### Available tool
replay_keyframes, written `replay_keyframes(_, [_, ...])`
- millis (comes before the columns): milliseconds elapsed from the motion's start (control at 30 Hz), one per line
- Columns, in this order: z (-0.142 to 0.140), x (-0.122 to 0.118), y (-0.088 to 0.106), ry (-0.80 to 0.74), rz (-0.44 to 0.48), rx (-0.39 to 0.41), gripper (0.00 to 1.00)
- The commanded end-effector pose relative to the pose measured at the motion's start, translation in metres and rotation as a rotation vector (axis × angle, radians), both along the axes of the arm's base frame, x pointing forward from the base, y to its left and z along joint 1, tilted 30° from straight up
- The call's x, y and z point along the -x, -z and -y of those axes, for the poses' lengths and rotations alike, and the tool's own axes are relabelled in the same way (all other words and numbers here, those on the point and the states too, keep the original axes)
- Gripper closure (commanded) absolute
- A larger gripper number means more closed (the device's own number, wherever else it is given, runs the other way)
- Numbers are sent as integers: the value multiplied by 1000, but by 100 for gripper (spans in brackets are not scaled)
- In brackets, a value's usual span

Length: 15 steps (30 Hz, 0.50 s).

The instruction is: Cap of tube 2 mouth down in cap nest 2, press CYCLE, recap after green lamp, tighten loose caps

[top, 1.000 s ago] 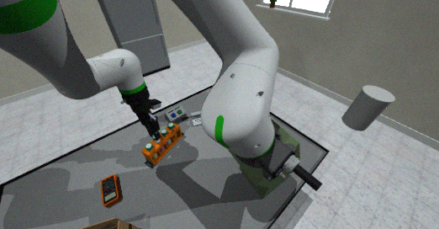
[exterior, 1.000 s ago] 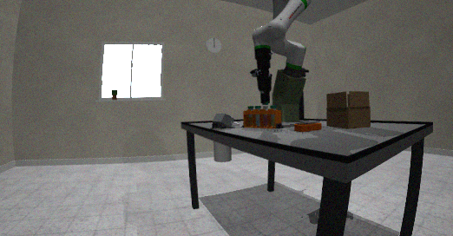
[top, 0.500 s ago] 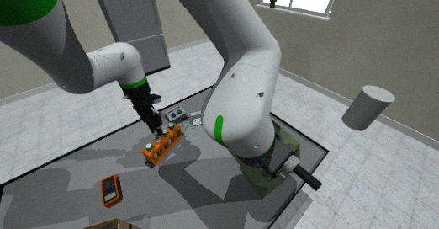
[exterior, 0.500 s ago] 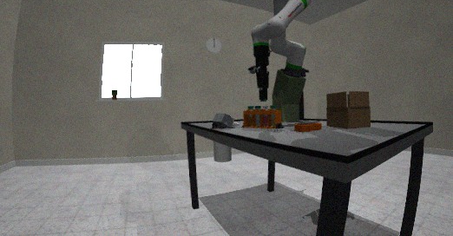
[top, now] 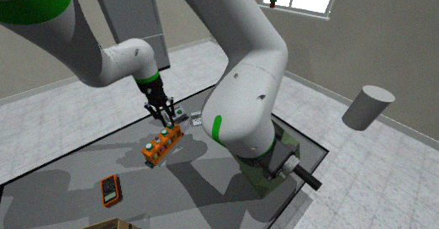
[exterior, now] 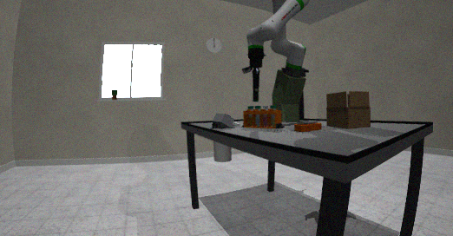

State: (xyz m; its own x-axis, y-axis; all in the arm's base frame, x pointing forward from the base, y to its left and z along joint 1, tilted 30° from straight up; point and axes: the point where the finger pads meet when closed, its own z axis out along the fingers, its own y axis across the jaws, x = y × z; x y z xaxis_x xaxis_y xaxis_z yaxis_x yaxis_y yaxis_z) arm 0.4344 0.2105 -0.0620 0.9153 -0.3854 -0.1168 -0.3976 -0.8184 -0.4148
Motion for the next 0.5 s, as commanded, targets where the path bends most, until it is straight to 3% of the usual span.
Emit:
replay_keyframes(0, [30, -6, 17, -82, 23, -68, 70])
replay_keyframes(467, [106, -19, 59, -82, 23, -67, 70])
